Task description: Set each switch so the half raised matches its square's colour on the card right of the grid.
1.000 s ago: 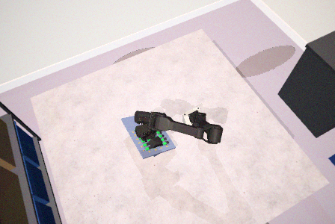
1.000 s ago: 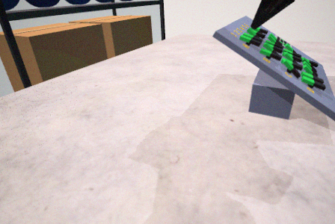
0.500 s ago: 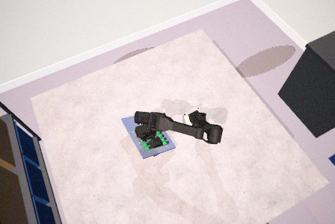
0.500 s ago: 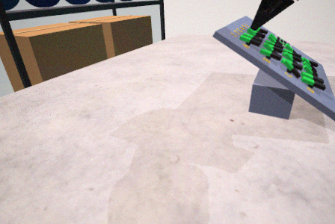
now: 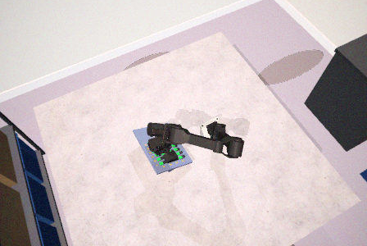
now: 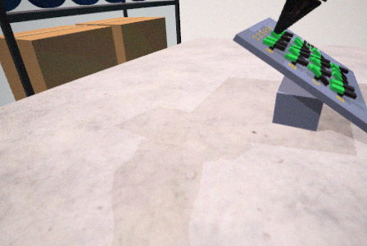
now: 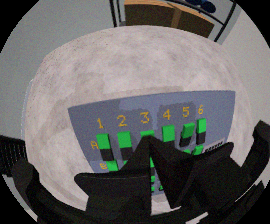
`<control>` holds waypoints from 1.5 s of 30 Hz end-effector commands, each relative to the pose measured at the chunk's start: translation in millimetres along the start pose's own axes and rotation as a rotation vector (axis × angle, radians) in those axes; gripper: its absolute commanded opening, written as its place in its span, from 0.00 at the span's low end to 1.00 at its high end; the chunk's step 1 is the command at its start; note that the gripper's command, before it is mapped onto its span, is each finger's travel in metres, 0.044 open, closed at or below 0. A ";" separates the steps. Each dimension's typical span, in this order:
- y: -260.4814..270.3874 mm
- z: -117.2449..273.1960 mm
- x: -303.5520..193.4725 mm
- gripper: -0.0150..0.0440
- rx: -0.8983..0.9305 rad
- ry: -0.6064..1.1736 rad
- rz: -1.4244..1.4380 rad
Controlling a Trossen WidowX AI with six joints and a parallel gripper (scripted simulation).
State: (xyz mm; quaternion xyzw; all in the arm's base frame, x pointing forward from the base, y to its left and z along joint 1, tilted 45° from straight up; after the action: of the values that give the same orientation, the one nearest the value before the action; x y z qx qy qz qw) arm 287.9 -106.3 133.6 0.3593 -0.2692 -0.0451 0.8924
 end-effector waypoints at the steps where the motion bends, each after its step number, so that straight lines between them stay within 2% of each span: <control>1: -0.6 -0.9 -0.3 0.25 -0.004 0.002 -0.004; 31: -0.5 -4.9 -0.2 0.25 -0.004 0.002 -0.004; 33: -1.2 6.4 -0.1 0.25 -0.003 -0.002 -0.001; 37: -1.0 57.4 -4.2 0.25 -0.008 -0.019 -0.006; 41: -2.7 60.1 -4.5 0.25 -0.008 -0.021 -0.006; 45: -41.4 60.6 -7.0 0.25 -0.010 -0.021 -0.004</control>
State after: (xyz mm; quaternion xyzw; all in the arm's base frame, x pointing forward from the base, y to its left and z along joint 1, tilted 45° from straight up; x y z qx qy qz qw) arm 256.7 -156.4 156.5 0.3503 -0.2821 -0.0456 0.8920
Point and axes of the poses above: the point midway between the two fingers, 35 mm back from their tips, its own z axis back along the fingers, its own y axis across the jaws, x = y × z, the point moved 6 cm from there along z, back along the fingers, and after that the axes turned 4 degrees about z, right-handed, at the moved point
